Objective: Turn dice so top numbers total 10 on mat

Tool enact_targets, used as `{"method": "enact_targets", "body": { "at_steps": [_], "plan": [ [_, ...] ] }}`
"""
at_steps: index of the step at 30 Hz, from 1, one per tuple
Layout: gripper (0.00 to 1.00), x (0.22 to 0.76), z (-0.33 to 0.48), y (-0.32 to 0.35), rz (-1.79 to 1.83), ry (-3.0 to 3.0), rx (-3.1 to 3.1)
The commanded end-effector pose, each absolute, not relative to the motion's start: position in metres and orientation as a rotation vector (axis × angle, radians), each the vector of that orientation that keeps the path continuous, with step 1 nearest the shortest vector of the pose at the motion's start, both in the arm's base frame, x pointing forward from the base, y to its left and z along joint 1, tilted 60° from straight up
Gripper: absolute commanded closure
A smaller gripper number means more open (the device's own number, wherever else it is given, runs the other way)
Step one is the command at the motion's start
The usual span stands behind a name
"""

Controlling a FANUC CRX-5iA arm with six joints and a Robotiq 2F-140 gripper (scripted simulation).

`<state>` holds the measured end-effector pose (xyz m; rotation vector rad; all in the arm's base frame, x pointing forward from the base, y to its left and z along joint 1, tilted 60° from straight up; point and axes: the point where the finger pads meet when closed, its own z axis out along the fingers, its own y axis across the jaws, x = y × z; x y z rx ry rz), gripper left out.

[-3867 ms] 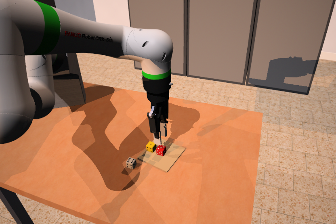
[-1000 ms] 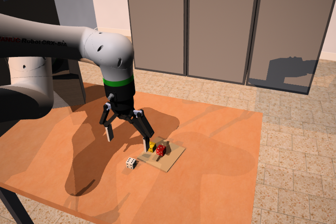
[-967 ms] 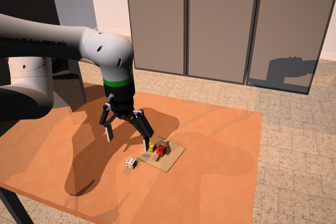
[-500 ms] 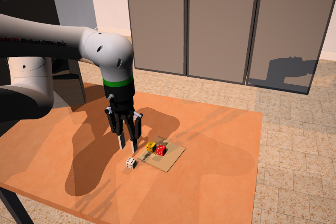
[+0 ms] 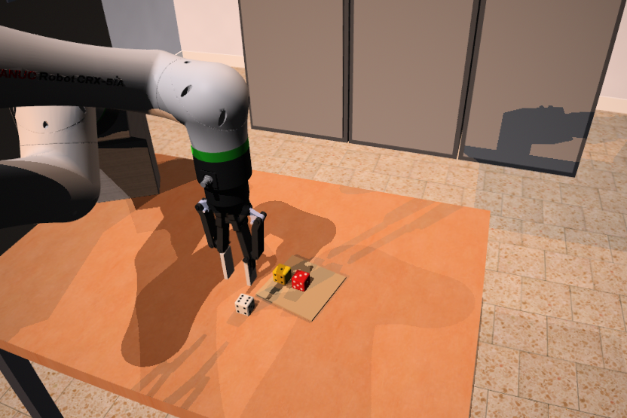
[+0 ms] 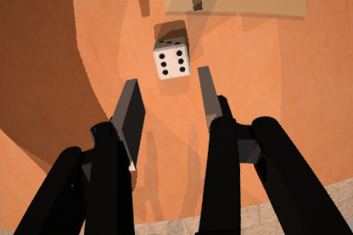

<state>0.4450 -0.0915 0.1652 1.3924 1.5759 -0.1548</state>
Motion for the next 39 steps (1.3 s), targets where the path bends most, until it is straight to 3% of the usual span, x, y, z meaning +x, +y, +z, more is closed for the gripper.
{"method": "enact_targets", "body": {
  "at_steps": [1,39],
  "plan": [
    [0.72,0.445,0.165,-0.091,-0.154,1.576,1.392],
    [0.72,0.461,0.152,-0.11,-0.155,1.576,1.392]
  ]
}}
